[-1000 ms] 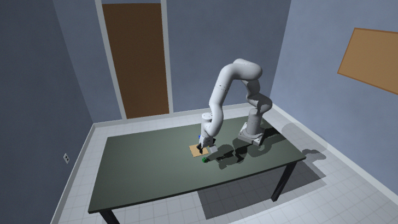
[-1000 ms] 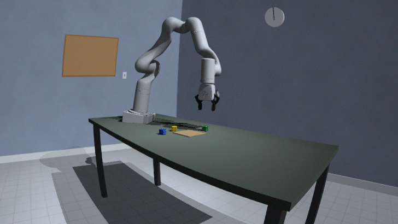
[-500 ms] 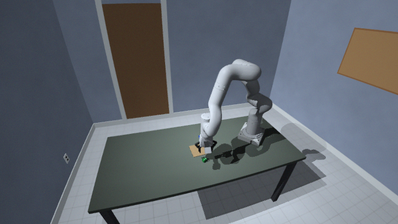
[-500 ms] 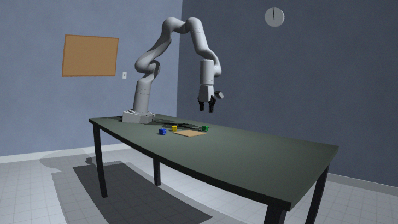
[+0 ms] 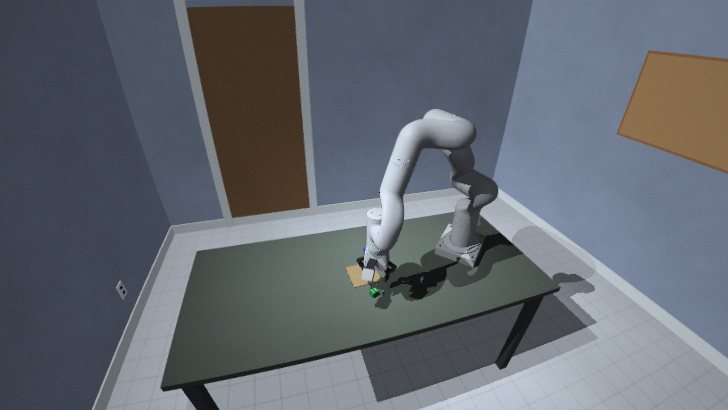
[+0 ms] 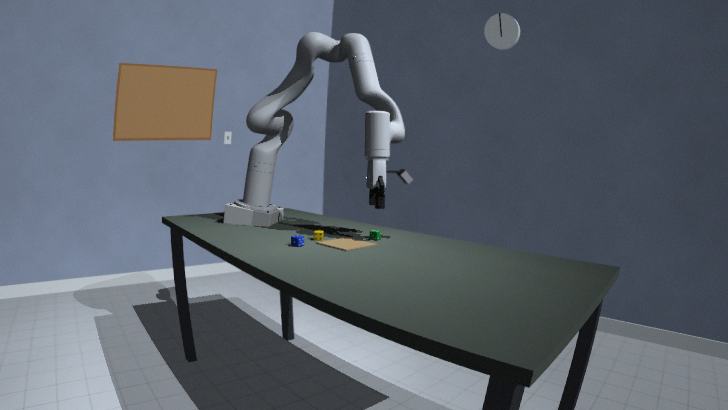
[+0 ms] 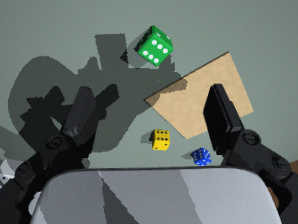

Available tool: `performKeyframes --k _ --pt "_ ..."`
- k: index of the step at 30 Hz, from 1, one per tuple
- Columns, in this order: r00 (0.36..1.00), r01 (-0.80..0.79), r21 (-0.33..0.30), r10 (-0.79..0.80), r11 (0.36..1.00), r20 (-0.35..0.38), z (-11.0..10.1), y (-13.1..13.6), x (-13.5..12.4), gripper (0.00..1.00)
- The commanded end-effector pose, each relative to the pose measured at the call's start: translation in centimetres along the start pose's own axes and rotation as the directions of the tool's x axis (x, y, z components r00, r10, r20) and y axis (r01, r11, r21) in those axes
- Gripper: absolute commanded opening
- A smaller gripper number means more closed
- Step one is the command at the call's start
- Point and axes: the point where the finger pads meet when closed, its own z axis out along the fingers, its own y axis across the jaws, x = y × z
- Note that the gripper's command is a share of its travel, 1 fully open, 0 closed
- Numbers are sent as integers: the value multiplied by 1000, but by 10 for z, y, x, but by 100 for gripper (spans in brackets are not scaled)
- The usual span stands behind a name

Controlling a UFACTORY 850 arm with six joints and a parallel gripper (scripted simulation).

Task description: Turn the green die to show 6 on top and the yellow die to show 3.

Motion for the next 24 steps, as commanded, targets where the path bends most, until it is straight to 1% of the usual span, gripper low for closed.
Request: performKeyframes --k 1,3,5,6,9,10,11,12,13,14,15,18,21,24 --pt "994 -107 -17 107 994 23 1 1 0 100" --pt "975 -221 -19 222 975 20 3 2 -1 100" --pt "970 -242 -20 242 970 20 3 2 -1 100" --pt "955 -296 -21 296 955 19 4 2 -1 100" --pt "923 -384 -23 384 923 17 6 3 -2 100" --pt "921 -388 -23 388 922 17 6 3 -2 100" --pt "897 -442 -24 442 897 15 7 3 -2 100" --pt "893 -450 -24 451 893 15 7 3 -2 100" --pt "869 -495 -24 495 869 14 8 4 -3 100" --pt "863 -505 -25 505 863 14 8 4 -3 100" --pt "837 -547 -25 547 837 12 9 4 -3 100" --pt "834 -552 -25 552 833 12 9 4 -3 100" --pt "761 -648 -27 648 761 9 12 5 -4 100" --pt "725 -688 -27 689 725 7 12 5 -4 100"
